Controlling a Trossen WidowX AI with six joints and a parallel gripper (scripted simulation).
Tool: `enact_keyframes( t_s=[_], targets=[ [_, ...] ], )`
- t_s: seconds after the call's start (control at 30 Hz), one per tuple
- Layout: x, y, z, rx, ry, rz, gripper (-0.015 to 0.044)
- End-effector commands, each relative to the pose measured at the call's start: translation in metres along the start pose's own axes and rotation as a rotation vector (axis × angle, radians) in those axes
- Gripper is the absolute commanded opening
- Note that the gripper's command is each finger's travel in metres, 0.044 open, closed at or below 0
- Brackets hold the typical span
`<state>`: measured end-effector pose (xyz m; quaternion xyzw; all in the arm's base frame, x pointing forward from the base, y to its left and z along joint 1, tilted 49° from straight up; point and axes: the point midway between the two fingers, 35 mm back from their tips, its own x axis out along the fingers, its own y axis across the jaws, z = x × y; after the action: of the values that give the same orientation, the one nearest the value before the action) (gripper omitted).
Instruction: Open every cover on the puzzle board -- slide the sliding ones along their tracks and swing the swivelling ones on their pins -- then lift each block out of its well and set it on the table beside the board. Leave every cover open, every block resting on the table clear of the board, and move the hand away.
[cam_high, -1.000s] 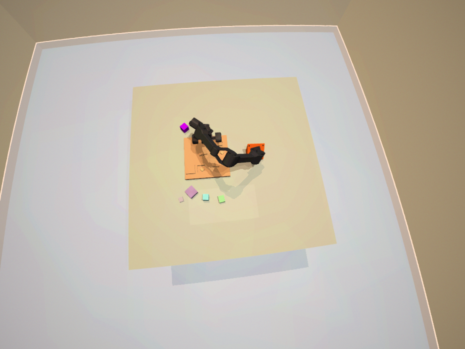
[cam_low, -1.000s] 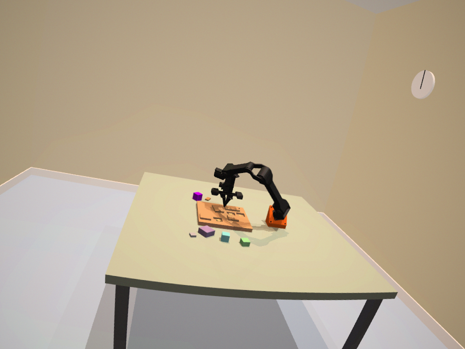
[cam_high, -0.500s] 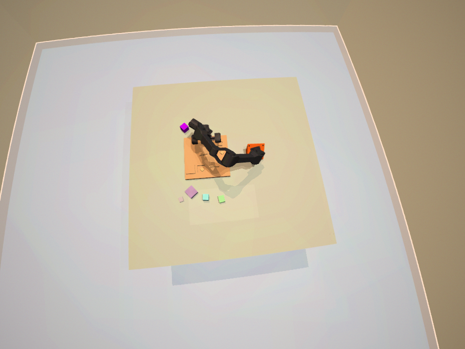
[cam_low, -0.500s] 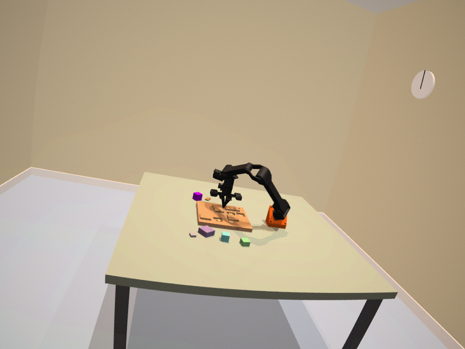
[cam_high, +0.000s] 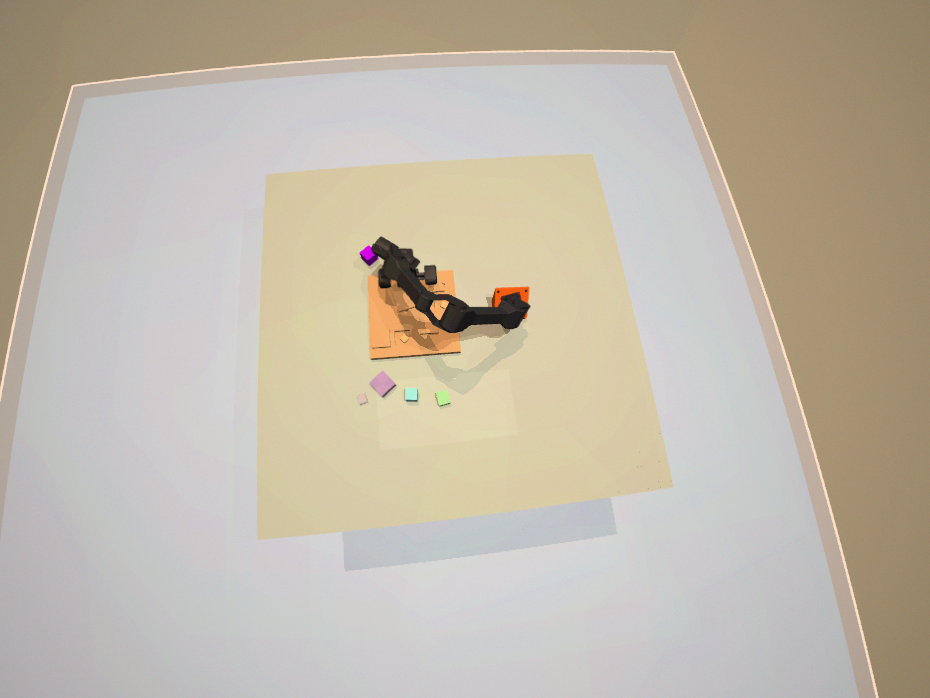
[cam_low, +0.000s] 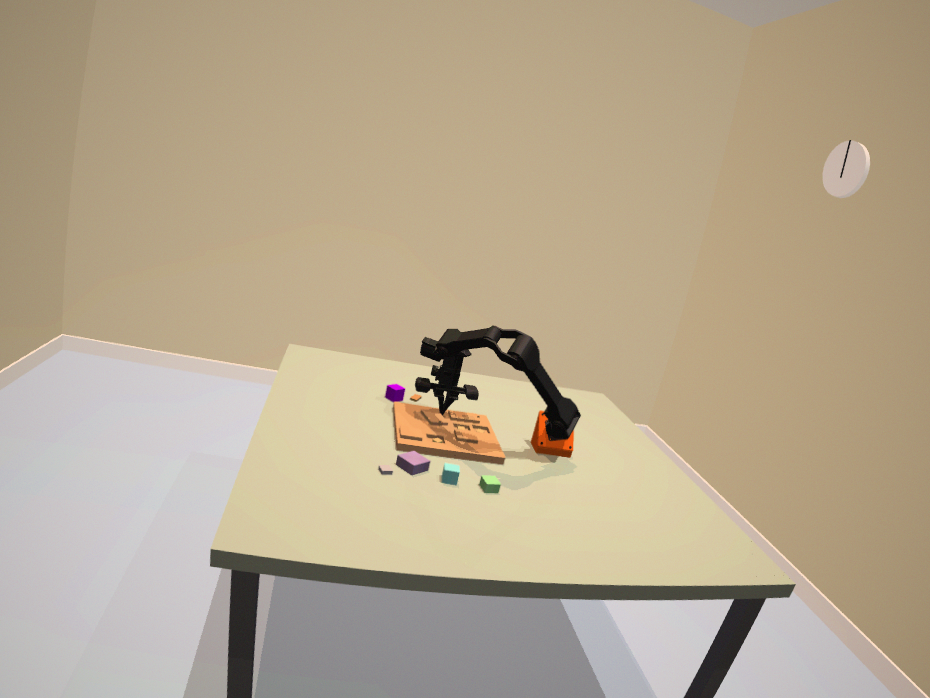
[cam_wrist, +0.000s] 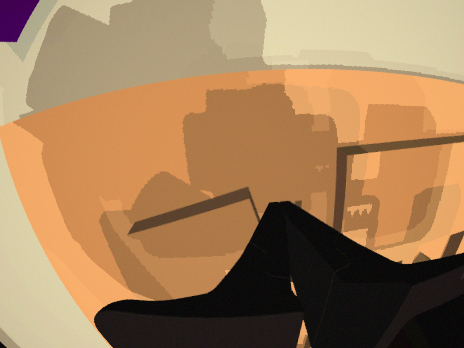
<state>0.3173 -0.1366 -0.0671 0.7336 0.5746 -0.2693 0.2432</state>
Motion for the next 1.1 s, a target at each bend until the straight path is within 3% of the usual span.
enact_keyframes(
  t_s=[0.0, 1.07],
  targets=[
    [0.000, 0.006, 0.000, 0.002, 0.004, 0.004, 0.0000],
    [0.000, 0.042, -0.005, 0.000, 0.005, 0.005, 0.0000]
  ],
)
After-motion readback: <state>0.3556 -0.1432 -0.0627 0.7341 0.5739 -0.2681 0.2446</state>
